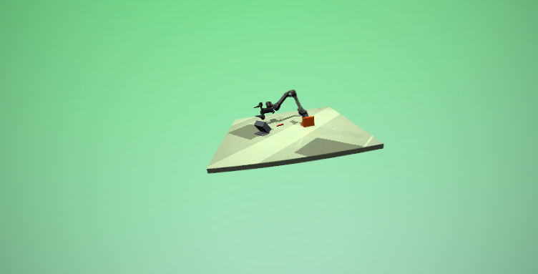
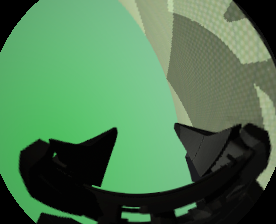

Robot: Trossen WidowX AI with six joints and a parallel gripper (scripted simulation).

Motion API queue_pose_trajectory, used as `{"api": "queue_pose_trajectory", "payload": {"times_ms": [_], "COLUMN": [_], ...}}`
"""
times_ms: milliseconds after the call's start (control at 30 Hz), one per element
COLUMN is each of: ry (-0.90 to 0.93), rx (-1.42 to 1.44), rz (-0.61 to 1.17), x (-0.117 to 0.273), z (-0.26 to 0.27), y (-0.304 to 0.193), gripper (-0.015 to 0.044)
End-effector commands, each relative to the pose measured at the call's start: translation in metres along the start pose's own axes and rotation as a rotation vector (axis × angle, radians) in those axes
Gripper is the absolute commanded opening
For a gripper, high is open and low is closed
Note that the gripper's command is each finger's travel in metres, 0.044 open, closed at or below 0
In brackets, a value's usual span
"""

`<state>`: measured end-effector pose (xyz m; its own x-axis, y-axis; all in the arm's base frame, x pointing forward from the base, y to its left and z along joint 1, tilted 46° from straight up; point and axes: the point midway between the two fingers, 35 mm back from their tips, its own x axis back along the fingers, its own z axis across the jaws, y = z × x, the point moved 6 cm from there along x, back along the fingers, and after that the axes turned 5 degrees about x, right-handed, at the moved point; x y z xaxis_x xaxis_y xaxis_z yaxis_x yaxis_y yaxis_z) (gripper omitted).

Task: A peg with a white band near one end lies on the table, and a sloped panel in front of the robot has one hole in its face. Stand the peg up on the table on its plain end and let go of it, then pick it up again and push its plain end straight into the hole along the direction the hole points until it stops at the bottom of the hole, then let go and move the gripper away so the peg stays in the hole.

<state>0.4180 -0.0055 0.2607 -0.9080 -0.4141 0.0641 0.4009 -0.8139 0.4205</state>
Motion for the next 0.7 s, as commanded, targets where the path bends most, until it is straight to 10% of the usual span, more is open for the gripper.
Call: {"api": "queue_pose_trajectory", "payload": {"times_ms": [0,667], "ry": [-0.074,-0.465], "rx": [0.023,0.191], "rz": [-0.001,0.078], "x": [-0.005,-0.013], "z": [-0.006,-0.037], "y": [-0.007,-0.047], "gripper": [0.0440,0.0440]}}
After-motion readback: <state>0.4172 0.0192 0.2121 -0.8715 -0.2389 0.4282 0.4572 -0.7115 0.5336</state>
